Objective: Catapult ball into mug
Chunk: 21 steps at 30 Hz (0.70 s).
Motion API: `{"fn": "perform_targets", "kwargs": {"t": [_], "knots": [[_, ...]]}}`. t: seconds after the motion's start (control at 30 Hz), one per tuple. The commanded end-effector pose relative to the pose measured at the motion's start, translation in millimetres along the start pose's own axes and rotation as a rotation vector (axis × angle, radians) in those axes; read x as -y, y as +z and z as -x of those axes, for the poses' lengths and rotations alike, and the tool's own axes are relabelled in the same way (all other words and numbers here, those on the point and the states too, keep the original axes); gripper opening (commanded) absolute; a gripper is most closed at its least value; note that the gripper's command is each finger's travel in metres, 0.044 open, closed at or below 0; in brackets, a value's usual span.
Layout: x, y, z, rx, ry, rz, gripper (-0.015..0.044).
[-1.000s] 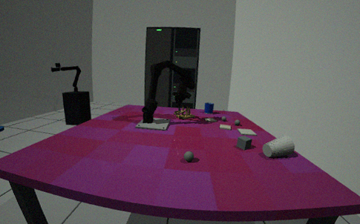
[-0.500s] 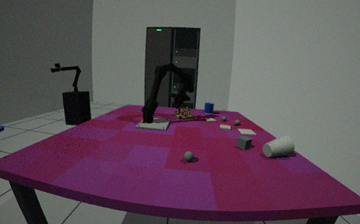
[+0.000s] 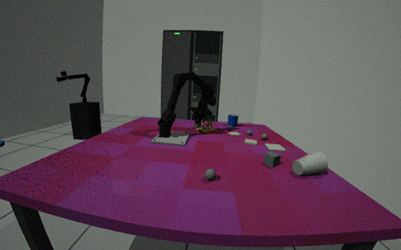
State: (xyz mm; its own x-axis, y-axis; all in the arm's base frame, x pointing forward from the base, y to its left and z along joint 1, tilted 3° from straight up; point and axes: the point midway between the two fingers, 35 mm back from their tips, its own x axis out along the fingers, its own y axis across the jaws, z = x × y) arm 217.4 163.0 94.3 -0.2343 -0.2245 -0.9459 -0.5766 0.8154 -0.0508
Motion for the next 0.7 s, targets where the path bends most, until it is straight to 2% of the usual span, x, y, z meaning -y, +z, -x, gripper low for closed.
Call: {"fn": "perform_targets", "kwargs": {"t": [0.0, 0.27, 0.57, 0.67], "knots": [[0, 2, -8, -0.011, 0.002, 0.005, 0.0], [0, 1, -4, 0.0, 0.0, 0.0, 0.0], [0, 1, -4, 0.0, 0.0, 0.0, 0.0236], [0, -3, 14, 0.048, 0.003, 0.001, 0.0315]]}}
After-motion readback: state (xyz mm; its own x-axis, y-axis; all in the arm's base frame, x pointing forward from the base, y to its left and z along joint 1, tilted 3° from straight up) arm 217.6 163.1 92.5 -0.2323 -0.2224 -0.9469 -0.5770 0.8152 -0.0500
